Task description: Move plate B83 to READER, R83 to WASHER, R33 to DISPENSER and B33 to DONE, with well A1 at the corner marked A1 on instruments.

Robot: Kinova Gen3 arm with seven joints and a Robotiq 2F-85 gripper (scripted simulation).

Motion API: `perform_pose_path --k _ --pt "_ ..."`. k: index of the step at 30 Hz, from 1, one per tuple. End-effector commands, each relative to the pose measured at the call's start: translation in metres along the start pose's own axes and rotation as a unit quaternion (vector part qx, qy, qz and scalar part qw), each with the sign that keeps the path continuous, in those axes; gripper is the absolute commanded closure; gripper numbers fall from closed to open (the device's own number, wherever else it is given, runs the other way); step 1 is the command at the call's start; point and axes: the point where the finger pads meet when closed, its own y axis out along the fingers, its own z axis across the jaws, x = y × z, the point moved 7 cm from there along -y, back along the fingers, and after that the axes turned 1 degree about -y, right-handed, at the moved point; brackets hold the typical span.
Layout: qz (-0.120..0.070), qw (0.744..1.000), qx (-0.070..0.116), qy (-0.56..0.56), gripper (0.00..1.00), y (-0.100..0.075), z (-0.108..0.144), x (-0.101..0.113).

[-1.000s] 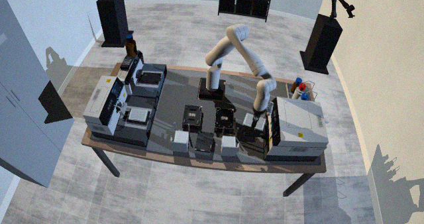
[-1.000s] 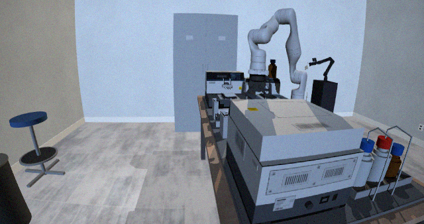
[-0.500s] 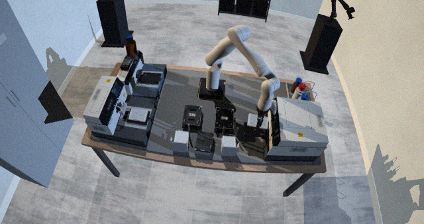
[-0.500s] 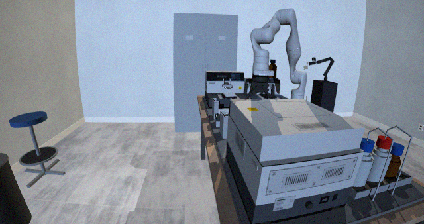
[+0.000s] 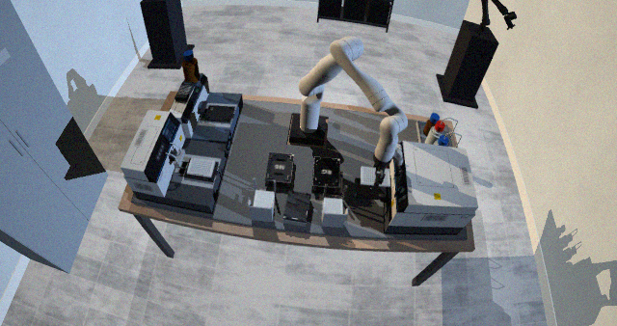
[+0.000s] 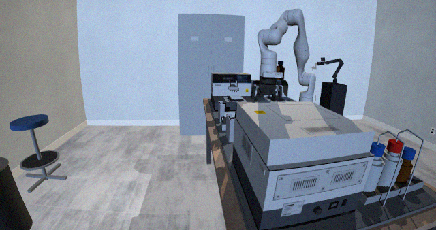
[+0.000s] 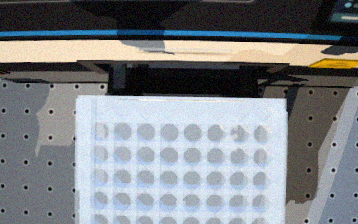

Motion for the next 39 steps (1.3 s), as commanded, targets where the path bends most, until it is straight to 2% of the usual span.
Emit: perform_pose_path --k 1,12,39 --pt "0.001 1.000 0.001 0.000 0.06 -0.001 0.000 0.000" --pt "0.001 1.000 0.001 0.000 0.06 0.000 0.000 0.000" --pt "0.001 1.000 0.001 0.000 0.06 0.034 0.000 0.000"
